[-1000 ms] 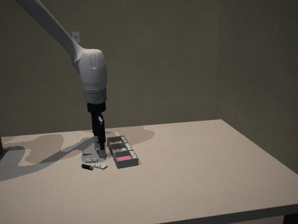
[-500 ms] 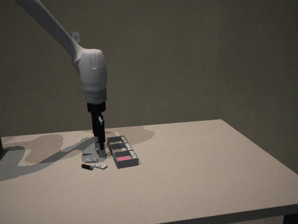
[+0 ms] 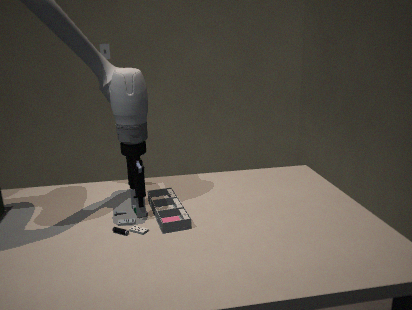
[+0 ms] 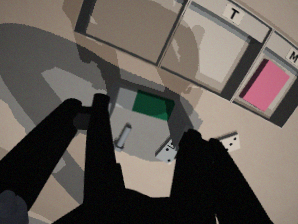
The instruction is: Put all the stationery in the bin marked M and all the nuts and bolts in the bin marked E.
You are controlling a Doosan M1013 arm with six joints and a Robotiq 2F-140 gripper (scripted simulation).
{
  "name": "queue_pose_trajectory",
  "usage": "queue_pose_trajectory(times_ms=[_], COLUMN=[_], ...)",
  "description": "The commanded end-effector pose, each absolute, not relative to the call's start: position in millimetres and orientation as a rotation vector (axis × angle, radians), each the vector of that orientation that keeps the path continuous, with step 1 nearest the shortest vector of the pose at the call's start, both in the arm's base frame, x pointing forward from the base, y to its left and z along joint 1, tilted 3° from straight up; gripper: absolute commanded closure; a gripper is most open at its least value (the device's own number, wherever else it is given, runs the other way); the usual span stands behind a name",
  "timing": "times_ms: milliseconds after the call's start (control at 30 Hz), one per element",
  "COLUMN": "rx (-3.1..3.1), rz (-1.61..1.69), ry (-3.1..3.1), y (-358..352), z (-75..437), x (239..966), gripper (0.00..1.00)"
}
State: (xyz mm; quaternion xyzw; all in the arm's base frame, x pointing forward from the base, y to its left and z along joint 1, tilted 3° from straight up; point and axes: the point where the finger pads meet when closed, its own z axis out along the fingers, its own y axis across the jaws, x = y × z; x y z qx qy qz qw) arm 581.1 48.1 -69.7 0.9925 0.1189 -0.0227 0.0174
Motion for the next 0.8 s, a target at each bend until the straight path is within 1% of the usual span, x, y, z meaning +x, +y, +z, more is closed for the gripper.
queue_pose_trajectory(times_ms=[0, 200, 700, 767], rx=[3.084, 3.084, 3.084, 3.084], rz=[-0.070, -0.070, -0.070, -0.070], ry=[0.370, 0.370, 0.370, 0.370], y=[48, 48, 50, 50], z=[-70, -70, -20, -20], x=[581, 581, 583, 583], gripper=[0.61, 0.61, 0.61, 0.61])
